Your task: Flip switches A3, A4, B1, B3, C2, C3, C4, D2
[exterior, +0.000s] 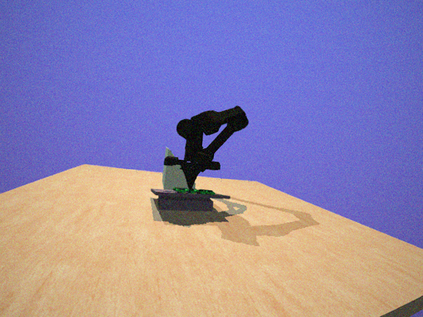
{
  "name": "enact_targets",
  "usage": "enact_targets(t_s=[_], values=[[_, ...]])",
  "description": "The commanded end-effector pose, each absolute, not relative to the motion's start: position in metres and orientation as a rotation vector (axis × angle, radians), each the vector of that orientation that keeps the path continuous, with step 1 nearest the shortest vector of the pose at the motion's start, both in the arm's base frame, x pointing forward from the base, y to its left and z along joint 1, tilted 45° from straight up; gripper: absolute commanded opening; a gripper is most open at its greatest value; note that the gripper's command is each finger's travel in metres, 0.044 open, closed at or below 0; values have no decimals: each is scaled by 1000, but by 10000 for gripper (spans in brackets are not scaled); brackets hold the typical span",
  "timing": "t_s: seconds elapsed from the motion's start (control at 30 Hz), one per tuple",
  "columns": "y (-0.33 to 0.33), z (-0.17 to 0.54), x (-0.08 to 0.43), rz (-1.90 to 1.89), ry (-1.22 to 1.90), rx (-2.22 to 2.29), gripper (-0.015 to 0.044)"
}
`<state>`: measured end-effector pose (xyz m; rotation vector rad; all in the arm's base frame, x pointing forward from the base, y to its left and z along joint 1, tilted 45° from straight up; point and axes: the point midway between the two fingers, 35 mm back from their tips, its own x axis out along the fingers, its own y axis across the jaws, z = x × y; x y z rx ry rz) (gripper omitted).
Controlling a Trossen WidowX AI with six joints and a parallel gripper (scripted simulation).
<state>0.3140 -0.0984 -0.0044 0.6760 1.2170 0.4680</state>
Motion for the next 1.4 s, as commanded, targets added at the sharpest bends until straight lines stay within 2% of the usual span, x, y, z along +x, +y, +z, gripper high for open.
enact_targets(t_s=[0.0,0.9,1.07,1.23,1.37], values=[[-97,-5,314,468,1217,684,0],[-98,-5,314,468,1215,676,0],[-138,37,293,456,1195,688,0],[-134,38,287,456,1195,688,0],[-110,46,252,456,1197,690,0]])
